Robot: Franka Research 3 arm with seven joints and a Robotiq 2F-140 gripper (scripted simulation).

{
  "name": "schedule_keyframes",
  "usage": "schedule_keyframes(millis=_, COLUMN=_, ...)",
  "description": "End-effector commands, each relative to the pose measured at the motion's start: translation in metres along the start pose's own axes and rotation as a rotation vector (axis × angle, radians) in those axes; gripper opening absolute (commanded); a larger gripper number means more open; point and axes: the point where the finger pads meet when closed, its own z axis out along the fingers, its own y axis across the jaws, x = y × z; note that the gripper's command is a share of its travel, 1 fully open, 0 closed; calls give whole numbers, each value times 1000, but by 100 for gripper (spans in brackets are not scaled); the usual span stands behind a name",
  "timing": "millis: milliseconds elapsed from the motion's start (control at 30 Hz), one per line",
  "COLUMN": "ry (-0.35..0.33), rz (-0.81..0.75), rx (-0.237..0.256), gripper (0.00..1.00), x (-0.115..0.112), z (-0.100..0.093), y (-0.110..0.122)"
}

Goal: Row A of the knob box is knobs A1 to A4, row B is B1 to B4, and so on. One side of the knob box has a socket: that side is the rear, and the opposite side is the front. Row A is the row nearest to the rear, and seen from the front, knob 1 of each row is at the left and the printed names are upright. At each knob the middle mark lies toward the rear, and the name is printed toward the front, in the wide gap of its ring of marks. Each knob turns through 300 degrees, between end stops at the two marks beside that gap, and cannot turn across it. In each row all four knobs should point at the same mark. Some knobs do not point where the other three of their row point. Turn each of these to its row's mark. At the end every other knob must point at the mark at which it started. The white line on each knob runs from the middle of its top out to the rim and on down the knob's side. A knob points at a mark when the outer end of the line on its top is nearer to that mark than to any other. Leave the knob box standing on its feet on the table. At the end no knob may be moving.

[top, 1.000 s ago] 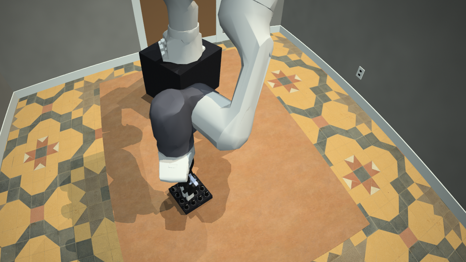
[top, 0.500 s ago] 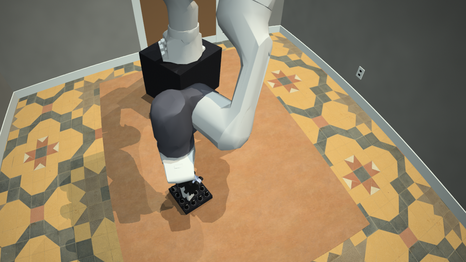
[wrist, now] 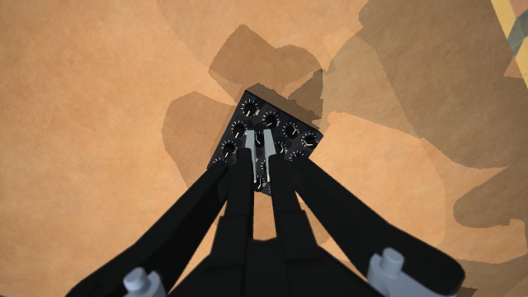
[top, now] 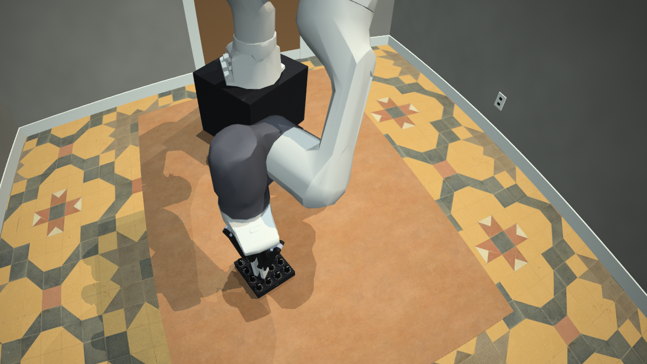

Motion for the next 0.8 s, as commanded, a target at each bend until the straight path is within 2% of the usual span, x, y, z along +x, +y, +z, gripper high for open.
schedule_keyframes(millis=0, ry=11, rz=-156, rx=9, gripper=5, x=0, z=1, y=1)
schedule_keyframes(millis=767, ry=12, rz=-475, rx=7, gripper=5, x=0, z=1, y=1)
